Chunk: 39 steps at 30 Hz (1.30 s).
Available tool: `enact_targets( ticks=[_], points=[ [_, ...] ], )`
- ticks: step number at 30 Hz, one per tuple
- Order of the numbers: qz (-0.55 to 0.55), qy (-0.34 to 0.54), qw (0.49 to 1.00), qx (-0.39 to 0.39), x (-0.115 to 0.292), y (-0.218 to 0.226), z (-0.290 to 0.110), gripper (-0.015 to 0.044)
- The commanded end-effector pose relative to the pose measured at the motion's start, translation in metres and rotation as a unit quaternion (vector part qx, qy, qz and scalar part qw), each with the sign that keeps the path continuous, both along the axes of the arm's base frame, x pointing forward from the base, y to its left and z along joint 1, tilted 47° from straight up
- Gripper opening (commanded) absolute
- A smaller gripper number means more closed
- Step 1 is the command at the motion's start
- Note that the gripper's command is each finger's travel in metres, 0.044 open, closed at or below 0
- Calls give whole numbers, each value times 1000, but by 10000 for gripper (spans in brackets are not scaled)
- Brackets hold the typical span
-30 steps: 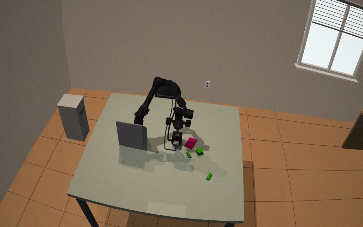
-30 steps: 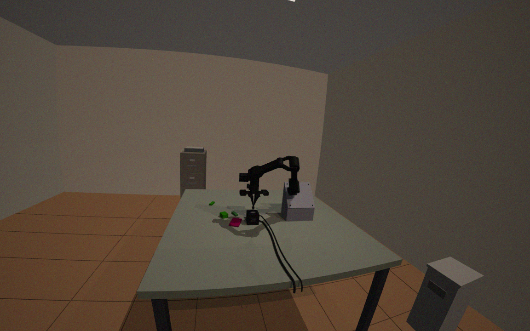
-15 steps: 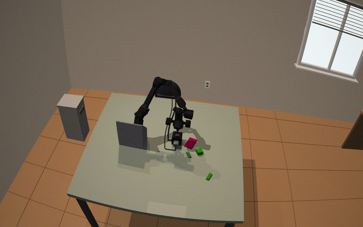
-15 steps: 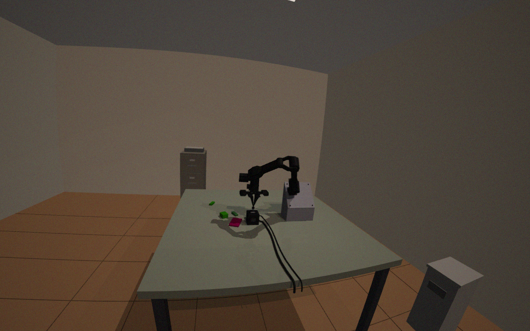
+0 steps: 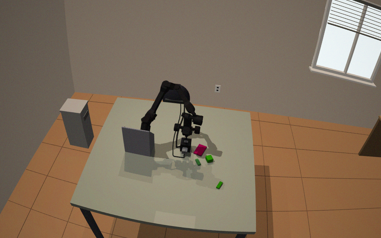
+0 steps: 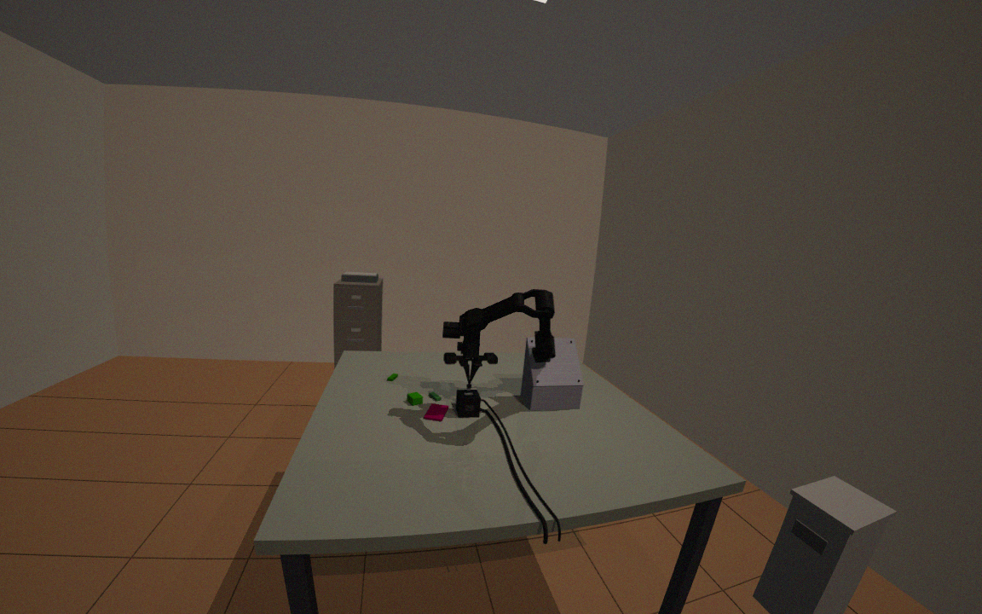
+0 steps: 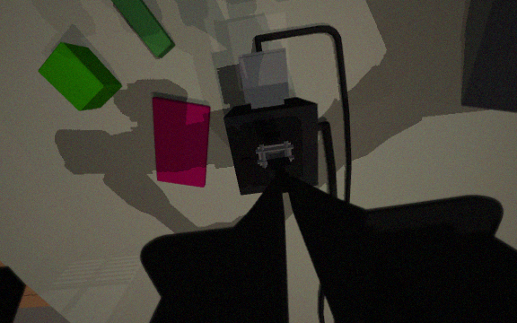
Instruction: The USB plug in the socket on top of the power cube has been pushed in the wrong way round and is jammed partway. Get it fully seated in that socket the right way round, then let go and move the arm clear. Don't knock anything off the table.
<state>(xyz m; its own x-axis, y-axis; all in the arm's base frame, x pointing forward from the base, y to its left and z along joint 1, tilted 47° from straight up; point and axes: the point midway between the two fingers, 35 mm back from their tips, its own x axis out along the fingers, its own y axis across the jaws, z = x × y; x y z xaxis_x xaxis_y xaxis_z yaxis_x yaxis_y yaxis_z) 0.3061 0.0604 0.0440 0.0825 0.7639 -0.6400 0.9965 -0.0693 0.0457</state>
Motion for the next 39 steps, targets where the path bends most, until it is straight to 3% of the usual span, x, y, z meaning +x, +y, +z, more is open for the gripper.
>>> enact_targets(
  ticks=[1, 39],
  points=[
    [-2, 1, 1000, 3, 0, 1, 0, 0],
    [-4, 2, 1000, 15, 1, 5, -2, 0]
  ],
)
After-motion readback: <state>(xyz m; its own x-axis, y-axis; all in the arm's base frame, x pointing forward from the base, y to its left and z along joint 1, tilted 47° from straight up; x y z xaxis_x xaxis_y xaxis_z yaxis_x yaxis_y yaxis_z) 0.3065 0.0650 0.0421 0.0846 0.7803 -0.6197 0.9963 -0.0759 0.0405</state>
